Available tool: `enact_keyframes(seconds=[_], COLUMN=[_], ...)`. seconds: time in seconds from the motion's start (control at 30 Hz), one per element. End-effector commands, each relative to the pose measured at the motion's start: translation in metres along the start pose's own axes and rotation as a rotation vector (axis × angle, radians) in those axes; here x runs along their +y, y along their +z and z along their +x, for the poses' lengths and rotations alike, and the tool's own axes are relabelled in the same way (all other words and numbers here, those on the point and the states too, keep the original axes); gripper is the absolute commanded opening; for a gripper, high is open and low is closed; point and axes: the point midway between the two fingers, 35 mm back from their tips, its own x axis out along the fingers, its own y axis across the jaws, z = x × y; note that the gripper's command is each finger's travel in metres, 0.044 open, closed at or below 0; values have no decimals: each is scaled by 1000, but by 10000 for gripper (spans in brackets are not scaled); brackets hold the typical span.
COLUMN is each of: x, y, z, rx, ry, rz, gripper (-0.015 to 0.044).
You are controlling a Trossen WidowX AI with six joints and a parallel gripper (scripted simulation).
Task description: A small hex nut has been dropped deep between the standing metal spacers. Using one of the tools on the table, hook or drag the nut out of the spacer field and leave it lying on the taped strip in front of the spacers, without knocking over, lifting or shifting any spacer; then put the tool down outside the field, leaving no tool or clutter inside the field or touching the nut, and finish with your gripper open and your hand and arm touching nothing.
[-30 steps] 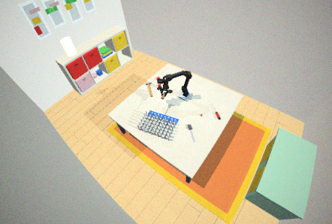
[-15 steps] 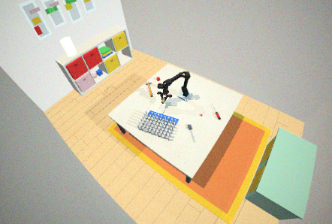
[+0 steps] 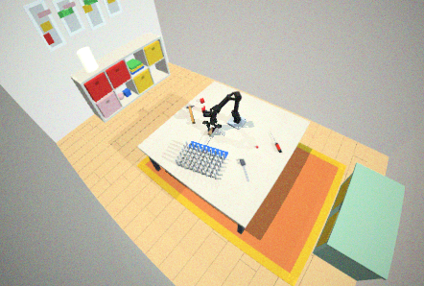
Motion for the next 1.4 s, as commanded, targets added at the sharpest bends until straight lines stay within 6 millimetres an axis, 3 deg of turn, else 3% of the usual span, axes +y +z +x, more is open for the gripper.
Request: enact_keyframes(seconds=[0.0, 1.37], x=[-1, 0], y=[2, -24], z=[3, 20], rx=[-1, 0], ry=[1, 0], rz=[4, 4], gripper=[0, 0])
